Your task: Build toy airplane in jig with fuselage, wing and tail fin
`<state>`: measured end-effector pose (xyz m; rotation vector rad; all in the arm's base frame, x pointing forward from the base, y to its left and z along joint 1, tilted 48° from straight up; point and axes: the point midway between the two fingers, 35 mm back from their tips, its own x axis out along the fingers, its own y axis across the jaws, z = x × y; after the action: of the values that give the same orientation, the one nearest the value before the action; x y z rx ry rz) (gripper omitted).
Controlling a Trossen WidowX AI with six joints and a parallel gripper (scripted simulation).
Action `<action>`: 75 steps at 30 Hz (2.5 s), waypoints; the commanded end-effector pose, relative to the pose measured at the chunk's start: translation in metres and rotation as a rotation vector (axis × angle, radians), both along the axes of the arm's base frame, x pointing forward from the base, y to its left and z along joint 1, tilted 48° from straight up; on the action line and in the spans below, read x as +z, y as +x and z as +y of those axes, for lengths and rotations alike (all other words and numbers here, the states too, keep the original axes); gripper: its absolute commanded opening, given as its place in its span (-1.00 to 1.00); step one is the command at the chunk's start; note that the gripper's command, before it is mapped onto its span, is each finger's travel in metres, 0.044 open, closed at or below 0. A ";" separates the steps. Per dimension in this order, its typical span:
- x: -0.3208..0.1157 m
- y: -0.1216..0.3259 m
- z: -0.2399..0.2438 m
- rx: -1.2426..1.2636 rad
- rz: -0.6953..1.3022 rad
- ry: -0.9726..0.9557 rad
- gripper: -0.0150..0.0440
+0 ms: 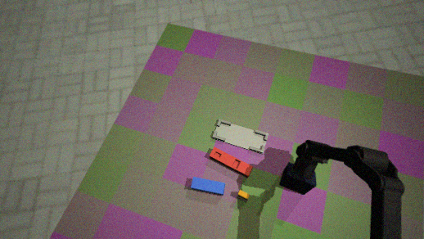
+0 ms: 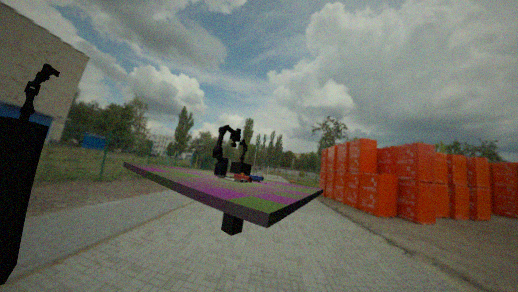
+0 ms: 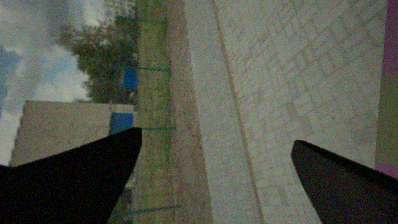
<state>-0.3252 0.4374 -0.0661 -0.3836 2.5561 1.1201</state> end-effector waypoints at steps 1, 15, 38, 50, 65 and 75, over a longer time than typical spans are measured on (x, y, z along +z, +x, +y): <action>0.000 0.000 0.000 0.000 0.000 0.000 0.95; -0.028 0.201 0.048 -0.419 -0.445 -0.032 1.00; -0.019 0.517 -0.135 -0.676 -1.230 -0.489 1.00; 0.034 0.586 -0.312 -0.492 -1.487 -0.904 1.00; 0.053 0.592 -0.386 -0.363 -1.524 -1.063 1.00; 0.023 0.594 -0.420 -0.362 -1.525 -1.066 1.00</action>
<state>0.2689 0.0238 -0.0375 -0.5971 1.3881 -0.6597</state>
